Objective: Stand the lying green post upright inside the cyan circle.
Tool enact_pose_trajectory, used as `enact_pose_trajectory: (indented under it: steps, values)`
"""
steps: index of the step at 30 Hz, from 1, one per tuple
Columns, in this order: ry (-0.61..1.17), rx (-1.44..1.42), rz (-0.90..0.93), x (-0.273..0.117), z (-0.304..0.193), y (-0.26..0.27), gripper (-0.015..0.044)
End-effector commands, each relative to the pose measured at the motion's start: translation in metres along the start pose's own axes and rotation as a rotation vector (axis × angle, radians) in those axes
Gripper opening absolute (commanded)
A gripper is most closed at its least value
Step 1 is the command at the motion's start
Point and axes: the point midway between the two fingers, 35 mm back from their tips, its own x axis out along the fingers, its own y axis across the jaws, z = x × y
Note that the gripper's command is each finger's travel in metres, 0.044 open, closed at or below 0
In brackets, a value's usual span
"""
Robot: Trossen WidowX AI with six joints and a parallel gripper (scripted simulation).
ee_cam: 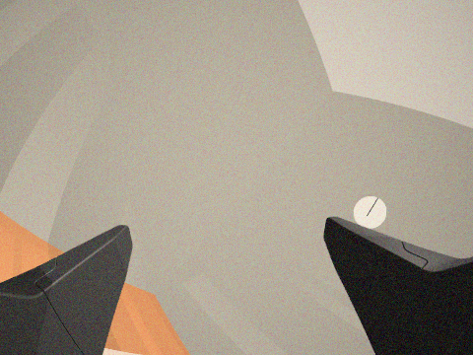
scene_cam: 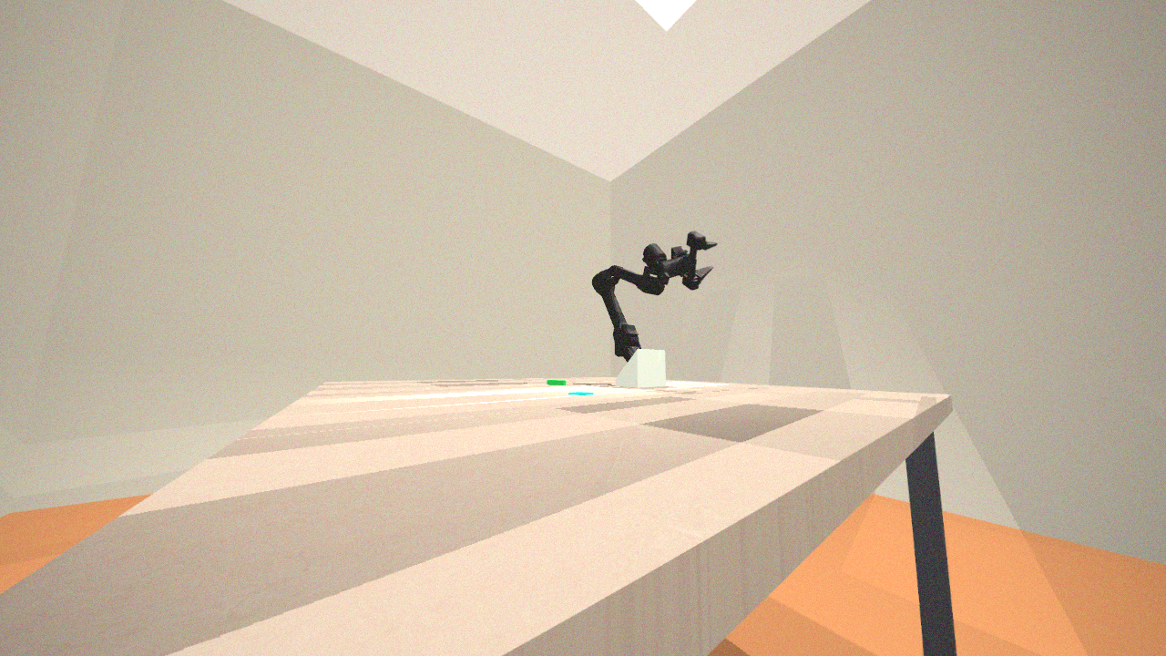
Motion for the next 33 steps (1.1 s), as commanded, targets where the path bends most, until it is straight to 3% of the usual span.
enact_pose_trajectory:
  steps: [1, 7, 20, 33]
  values:
    - [0.001, 0.003, -0.003, 0.0, 0.0, -0.001, 0.0374]
    - [0.058, 0.126, -0.126, -0.018, -0.009, -0.032, 0.0233]
    - [0.195, 0.537, -0.558, -0.103, -0.041, -0.115, 0.0233]
    - [0.27, 0.912, -1.005, -0.207, -0.068, -0.153, 0.0233]
